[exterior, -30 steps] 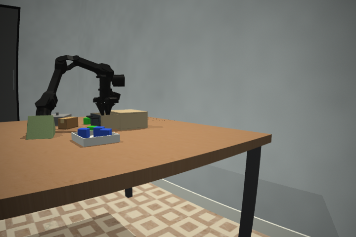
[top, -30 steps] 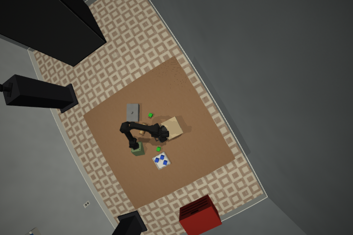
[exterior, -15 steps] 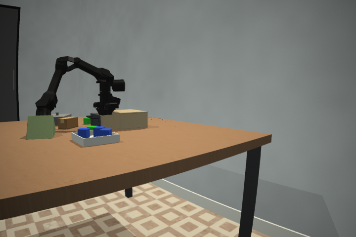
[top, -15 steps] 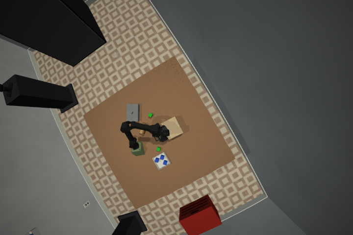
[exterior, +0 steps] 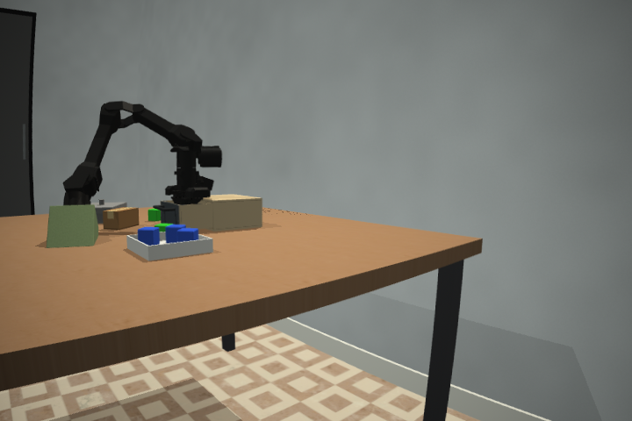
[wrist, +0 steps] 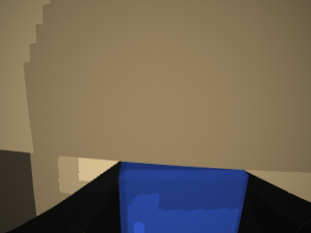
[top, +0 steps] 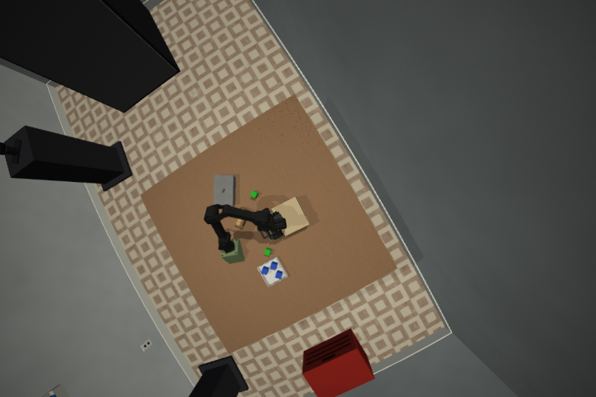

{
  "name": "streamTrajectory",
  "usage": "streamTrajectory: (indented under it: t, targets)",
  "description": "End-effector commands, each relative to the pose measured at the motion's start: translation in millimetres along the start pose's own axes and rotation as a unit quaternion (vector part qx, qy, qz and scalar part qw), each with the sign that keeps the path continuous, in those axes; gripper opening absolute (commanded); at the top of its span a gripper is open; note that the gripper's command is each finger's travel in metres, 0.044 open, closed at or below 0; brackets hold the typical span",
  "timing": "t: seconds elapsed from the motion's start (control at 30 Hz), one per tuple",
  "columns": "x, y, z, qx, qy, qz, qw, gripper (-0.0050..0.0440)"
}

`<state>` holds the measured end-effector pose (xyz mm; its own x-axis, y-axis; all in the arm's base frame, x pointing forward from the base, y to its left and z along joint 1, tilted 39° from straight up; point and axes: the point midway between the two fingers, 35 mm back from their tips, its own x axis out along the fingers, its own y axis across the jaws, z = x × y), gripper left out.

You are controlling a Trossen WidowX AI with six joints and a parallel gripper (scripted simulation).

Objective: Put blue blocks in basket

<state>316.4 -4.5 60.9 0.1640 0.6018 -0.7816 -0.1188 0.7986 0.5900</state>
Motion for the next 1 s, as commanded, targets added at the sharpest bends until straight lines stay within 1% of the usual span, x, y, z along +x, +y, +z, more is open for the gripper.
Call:
streamTrajectory:
  t: [0.0,0.3,0.53,0.67,0.77,0.83,0.97]
  targets:
    - [1,0,-1,0.002,0.001,0.002,1.000,0.0000]
    - [1,0,-1,0.002,0.001,0.002,1.000,0.0000]
    - [-17,0,-1,0.002,0.001,0.002,1.000,0.0000]
    - [-19,0,-1,0.002,0.001,0.002,1.000,0.0000]
    - [-39,0,-1,0.002,0.001,0.002,1.000,0.0000]
    - [-39,0,-1,0.002,0.001,0.002,1.000,0.0000]
    - [-65,0,-1,0.002,0.001,0.002,1.000,0.0000]
